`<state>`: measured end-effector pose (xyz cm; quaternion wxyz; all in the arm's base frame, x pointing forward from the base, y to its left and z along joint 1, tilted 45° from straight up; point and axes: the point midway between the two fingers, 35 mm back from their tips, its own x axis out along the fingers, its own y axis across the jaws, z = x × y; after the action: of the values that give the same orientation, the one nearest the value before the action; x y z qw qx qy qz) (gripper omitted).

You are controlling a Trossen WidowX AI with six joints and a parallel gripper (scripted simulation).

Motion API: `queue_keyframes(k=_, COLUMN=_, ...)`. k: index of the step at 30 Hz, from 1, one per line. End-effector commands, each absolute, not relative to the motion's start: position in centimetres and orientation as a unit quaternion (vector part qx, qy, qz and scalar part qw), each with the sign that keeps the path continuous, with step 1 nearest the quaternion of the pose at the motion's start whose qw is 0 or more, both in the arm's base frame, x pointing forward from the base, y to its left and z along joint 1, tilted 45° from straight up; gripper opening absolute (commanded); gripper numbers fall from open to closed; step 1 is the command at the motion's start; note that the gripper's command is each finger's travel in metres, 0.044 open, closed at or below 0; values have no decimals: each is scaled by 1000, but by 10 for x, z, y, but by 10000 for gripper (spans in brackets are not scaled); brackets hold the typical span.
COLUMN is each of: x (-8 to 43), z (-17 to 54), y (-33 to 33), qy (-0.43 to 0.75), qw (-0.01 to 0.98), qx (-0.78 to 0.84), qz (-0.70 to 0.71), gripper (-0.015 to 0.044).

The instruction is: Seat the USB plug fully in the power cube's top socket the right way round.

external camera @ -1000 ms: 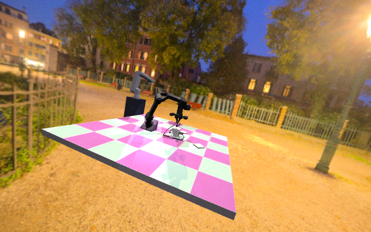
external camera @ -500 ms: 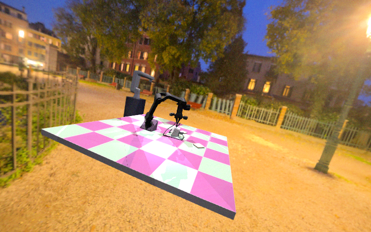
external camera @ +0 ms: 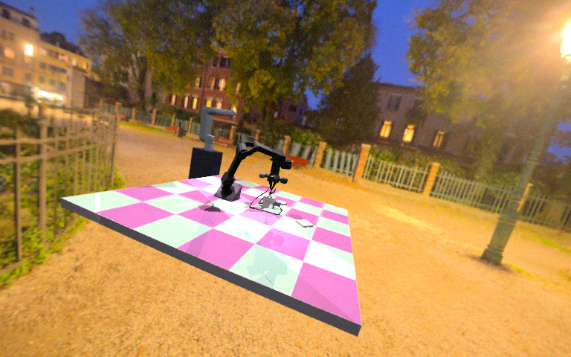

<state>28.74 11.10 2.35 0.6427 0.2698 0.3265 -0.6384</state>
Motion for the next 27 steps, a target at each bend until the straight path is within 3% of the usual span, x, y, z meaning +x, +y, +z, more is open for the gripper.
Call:
queue_keyframes(k=1, x=287, z=22, y=111, qy=331, qw=642, qx=270, qz=-637, gripper=0)
queue_keyframes(k=27, x=287, z=19, y=109, qy=335, qw=639, qx=275, qz=-636, gripper=0)
